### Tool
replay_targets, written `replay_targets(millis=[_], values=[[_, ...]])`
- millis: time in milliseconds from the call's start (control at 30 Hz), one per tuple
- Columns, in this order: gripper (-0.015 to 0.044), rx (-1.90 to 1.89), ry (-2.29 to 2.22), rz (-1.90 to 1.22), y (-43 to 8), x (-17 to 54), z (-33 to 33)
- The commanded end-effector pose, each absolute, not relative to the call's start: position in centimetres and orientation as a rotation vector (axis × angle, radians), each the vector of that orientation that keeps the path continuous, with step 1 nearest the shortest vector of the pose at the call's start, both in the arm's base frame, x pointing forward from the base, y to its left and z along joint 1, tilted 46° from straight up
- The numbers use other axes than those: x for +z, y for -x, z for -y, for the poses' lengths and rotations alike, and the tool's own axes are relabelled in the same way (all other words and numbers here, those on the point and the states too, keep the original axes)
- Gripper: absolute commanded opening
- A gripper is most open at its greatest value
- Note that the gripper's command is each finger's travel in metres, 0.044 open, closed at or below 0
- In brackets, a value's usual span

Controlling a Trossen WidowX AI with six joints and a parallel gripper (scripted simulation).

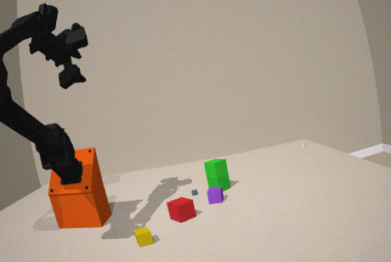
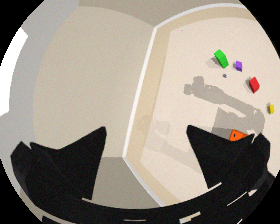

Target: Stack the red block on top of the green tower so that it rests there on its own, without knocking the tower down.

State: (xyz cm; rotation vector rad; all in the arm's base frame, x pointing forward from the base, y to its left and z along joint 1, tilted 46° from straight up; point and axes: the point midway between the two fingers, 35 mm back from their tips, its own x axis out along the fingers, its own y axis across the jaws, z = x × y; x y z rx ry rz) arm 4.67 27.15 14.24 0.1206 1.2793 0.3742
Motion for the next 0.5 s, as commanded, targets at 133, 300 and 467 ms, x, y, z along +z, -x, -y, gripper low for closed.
replay_targets(millis=[133,300,467], values=[[0.0440,0.257,0.023,-1.189,-10.6,12.4,-26.0],[0.0440,0.171,0.130,-1.158,-14.4,11.1,-24.3],[0.0440,0.092,0.268,-1.151,-18.0,9.8,-22.0]])
